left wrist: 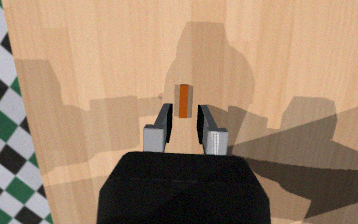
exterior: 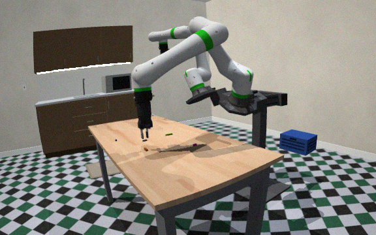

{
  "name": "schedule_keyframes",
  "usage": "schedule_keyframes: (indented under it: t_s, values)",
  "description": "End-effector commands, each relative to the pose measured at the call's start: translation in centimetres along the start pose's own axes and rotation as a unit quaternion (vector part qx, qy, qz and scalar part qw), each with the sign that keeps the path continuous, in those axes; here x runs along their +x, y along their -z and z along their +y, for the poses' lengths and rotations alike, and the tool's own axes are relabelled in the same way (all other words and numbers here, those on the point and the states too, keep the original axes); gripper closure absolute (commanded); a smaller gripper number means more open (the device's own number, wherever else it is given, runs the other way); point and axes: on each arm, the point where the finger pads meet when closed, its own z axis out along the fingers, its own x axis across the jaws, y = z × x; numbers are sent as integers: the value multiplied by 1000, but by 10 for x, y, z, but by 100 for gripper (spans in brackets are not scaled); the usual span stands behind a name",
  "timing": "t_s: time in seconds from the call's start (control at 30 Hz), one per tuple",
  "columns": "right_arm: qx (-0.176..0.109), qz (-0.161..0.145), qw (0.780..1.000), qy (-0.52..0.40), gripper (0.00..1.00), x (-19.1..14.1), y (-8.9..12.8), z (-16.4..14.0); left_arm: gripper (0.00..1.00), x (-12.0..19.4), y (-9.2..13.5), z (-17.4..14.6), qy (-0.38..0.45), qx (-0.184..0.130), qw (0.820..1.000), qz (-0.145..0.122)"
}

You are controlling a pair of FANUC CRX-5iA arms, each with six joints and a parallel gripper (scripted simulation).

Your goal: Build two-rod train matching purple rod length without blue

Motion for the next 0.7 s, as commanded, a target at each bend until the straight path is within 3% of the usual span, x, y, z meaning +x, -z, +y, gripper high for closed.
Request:
schedule_keyframes:
  t_s: [0.0, 0.67]
  values:
    - [-1, 0, 1000, 0, 0, 0, 1, 0, 46, -1, 1, 0, 0, 0, 1000, -1]
    - [-1, 0, 1000, 0, 0, 0, 1, 0, 46, -2, -15, 0, 0, 0, 1000, -1]
